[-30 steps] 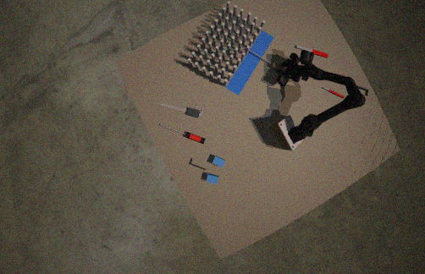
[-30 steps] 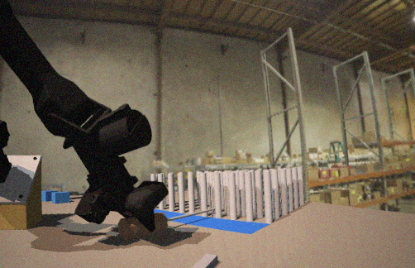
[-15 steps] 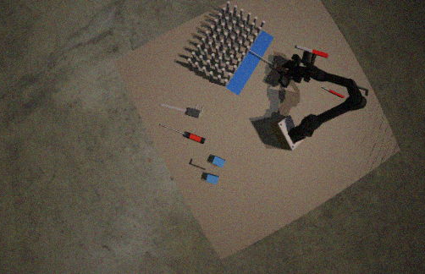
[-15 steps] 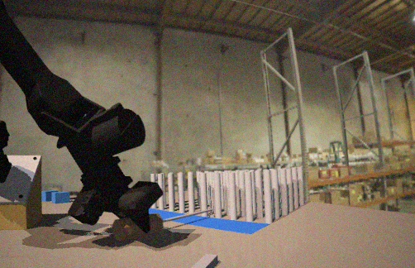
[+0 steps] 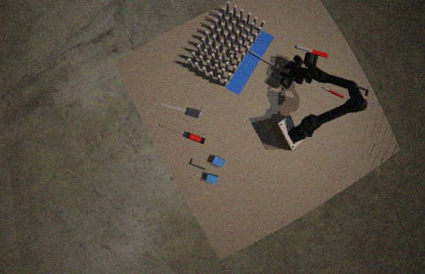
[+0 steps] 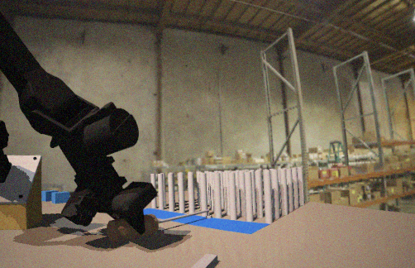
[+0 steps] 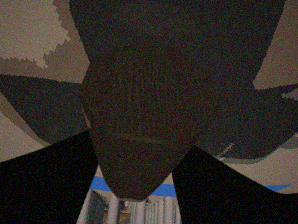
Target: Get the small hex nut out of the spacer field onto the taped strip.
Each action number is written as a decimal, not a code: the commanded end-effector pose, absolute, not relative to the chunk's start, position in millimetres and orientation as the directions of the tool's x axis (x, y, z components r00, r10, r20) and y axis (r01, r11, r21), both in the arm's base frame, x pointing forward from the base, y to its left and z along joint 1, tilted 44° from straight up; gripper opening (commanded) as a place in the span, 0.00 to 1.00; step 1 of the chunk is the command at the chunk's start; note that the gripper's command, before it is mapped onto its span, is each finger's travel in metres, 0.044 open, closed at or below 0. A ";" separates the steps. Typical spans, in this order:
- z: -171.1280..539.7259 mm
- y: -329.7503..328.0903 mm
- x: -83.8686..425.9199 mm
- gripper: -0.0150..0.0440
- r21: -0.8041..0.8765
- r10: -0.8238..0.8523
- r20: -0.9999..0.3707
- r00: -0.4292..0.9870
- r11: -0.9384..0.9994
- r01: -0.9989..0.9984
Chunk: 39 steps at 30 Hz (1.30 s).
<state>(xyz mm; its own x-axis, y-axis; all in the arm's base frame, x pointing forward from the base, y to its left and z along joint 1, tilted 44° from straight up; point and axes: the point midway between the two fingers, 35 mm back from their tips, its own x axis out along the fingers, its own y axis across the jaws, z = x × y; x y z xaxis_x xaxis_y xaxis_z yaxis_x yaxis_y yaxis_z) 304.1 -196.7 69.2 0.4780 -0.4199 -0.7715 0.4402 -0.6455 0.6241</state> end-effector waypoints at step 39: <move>100.6 -189.2 269.4 0.25 0.623 -0.416 -0.772 0.480 -0.644 0.445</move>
